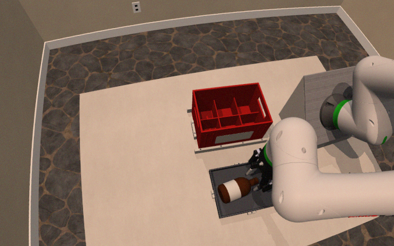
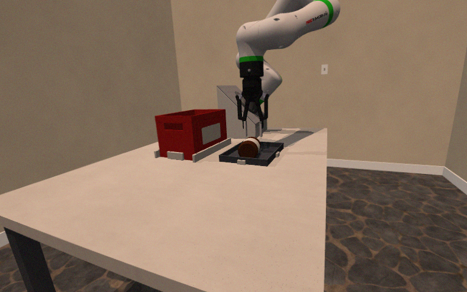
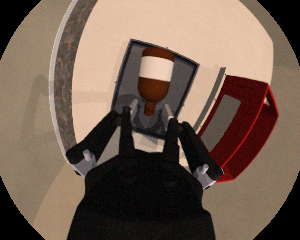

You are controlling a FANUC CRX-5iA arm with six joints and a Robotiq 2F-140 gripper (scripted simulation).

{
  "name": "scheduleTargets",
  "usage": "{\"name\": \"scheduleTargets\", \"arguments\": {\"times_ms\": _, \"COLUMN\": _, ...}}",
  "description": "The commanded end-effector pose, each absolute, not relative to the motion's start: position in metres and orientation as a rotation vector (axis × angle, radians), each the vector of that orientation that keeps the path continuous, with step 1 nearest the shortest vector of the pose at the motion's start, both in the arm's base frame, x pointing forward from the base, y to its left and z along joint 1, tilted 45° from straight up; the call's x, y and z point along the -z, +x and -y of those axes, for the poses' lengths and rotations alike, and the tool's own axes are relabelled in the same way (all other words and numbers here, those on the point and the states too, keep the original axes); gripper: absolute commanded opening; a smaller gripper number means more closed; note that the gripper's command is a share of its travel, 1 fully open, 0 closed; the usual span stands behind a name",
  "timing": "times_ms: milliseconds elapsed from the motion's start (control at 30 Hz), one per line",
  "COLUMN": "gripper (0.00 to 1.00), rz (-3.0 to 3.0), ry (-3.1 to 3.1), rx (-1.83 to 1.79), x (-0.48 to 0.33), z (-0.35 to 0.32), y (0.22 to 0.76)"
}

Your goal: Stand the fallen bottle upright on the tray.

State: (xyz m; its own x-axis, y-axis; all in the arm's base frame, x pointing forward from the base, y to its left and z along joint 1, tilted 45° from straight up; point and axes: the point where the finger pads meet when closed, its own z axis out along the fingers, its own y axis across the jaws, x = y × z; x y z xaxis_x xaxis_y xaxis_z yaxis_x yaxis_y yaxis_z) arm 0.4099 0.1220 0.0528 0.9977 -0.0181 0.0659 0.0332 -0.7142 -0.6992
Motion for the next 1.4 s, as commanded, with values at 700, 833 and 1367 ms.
{"name": "scheduleTargets", "arguments": {"times_ms": 700, "gripper": 0.38, "rz": 0.010, "ry": -2.365, "rx": 0.087, "x": -0.047, "z": -0.127, "y": 0.411}}
{"name": "scheduleTargets", "arguments": {"times_ms": 833, "gripper": 0.38, "rz": 0.010, "ry": -2.365, "rx": 0.087, "x": -0.044, "z": -0.130, "y": 0.411}}
{"name": "scheduleTargets", "arguments": {"times_ms": 1367, "gripper": 0.38, "rz": 0.010, "ry": -2.365, "rx": 0.087, "x": -0.032, "z": -0.142, "y": 0.412}}
